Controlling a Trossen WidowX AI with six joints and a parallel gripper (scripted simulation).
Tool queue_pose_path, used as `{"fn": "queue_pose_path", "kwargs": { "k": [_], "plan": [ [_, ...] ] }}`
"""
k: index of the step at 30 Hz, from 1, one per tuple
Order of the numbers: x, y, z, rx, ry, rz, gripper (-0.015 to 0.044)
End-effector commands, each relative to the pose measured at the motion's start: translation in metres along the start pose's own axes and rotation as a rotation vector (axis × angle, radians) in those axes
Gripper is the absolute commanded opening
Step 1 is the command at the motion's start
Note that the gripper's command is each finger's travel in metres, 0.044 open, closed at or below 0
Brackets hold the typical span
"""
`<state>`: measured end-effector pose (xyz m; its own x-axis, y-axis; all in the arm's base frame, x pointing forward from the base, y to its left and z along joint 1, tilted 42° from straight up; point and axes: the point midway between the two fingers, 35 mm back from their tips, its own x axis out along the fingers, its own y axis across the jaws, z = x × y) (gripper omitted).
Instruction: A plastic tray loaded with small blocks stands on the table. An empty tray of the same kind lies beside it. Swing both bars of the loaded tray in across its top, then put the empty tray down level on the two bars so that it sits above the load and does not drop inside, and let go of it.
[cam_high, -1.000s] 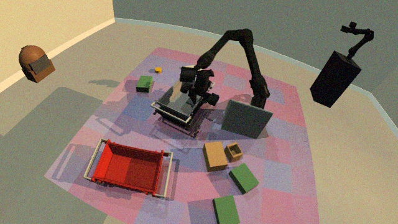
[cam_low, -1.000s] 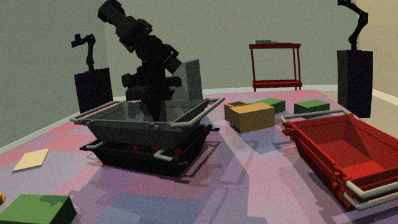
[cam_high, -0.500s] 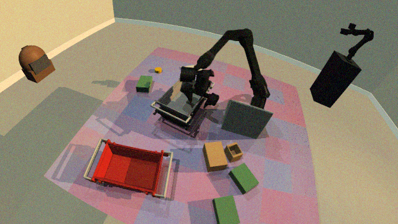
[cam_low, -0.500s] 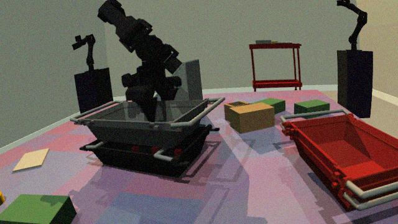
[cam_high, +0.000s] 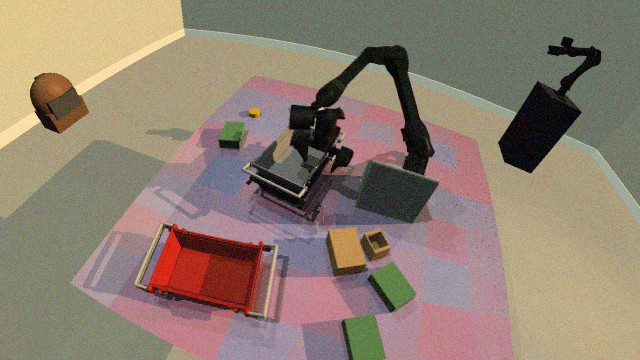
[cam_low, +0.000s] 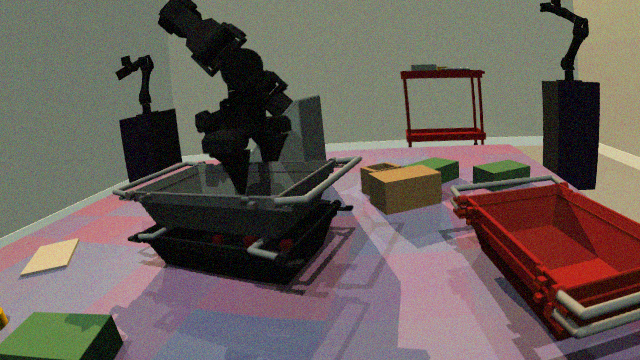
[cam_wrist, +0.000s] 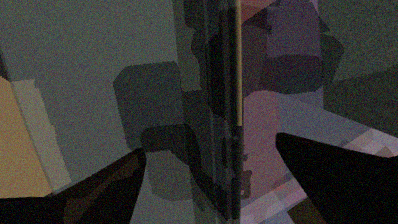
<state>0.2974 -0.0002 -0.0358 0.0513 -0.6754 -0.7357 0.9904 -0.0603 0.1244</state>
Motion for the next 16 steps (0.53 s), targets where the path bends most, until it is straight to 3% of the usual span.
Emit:
{"fn": "queue_pose_path", "kwargs": {
  "k": [1,9,16],
  "plan": [
    [-0.028,0.005,-0.003,0.008,0.016,0.01,0.044],
    [-0.093,0.001,0.0,0.003,0.015,0.006,0.044],
    [-0.097,-0.008,0.0,0.002,0.014,0.007,0.044]
  ]
}}
